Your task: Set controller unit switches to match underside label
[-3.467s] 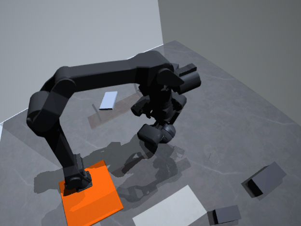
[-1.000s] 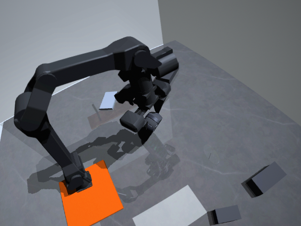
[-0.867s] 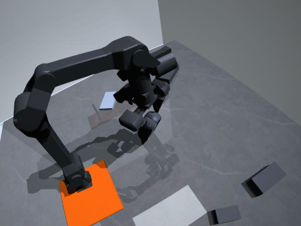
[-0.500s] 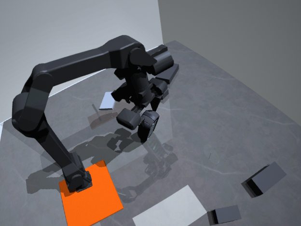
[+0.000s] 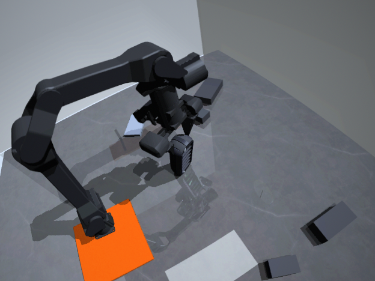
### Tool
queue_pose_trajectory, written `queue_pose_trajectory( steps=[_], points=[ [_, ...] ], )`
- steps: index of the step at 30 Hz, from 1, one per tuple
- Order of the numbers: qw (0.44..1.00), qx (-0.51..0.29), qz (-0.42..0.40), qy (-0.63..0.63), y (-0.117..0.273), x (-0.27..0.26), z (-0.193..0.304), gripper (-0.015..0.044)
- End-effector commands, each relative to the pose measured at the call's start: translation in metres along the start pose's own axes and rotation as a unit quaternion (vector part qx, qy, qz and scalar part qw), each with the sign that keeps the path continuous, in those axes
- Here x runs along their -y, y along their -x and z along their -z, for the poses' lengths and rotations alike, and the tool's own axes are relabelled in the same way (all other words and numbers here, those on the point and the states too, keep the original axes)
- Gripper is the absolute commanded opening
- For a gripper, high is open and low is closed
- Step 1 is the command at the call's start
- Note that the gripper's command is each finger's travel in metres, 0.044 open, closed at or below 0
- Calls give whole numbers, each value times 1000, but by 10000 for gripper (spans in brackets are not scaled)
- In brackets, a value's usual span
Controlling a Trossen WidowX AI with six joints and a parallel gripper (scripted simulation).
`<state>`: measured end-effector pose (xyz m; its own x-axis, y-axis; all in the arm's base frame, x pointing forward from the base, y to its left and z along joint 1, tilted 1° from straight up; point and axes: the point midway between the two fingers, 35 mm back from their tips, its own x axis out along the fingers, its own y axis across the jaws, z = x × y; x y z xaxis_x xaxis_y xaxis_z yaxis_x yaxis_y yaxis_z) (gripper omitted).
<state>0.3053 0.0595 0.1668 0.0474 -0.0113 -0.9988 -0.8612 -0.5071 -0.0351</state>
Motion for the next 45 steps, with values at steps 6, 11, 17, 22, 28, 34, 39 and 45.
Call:
queue_pose_trajectory(
  steps=[6, 11, 17, 22, 28, 34, 39, 45],
  points=[
    [1000, 7, -4, 1, -4, -1, -15, 338],
    [1000, 7, -4, 1, -3, -1, -21, 338],
    [1000, 8, -4, 1, -3, -1, -28, 338],
    [1000, 8, -4, 0, -4, -1, -32, 338],
    [1000, 8, -4, 0, -4, -1, -37, 338],
    [1000, 8, -4, 0, -4, -1, -42, 338],
    [1000, 8, -4, 0, -5, -1, -46, 338],
    [1000, 9, -4, 0, -5, -1, -51, 338]
  ],
)
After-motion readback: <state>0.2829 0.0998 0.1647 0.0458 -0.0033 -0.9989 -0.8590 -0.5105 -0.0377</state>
